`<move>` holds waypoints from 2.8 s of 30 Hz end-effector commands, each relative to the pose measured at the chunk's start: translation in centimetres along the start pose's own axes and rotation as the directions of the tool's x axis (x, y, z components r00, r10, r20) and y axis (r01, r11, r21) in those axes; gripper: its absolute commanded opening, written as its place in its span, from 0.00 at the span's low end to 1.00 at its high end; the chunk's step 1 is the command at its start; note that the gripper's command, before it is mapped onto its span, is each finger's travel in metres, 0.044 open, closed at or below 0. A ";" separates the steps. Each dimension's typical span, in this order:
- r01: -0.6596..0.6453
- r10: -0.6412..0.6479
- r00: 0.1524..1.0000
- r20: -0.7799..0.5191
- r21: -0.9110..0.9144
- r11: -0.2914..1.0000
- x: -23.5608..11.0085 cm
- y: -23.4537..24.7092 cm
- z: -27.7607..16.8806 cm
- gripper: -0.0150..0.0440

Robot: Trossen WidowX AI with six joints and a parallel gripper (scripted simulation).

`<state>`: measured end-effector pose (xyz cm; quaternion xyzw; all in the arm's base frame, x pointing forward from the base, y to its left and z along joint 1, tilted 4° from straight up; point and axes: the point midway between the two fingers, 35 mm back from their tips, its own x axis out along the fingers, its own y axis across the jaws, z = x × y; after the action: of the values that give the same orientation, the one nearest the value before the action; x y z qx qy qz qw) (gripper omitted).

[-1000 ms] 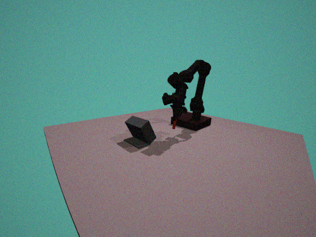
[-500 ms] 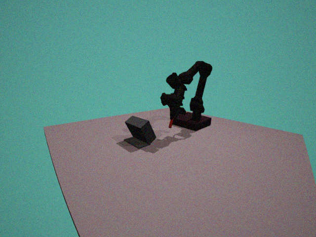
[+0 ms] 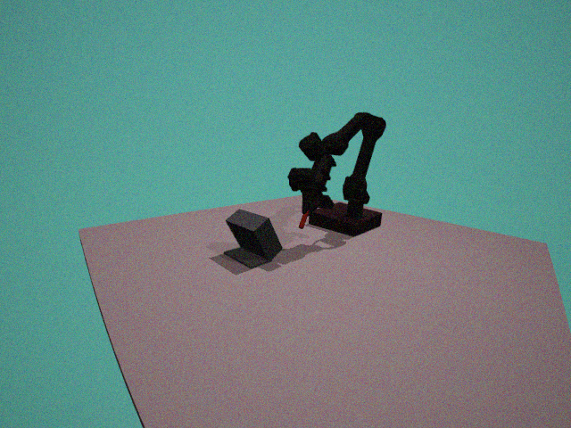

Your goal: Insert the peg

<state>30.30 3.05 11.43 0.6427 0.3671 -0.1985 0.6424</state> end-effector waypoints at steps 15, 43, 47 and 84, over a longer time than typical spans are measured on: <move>-0.103 0.101 0.994 0.030 0.090 0.991 -0.5 -0.2 1.8 0.25; -0.274 0.258 0.961 0.101 0.196 0.942 -1.7 -0.7 4.5 0.25; -0.298 0.279 0.954 0.112 0.208 0.932 -1.9 -0.8 4.8 0.25; -0.370 0.343 0.928 0.148 0.237 0.898 -0.5 0.2 6.4 0.25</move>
<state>31.33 -3.19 11.47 0.7648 0.1830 -0.1540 0.5982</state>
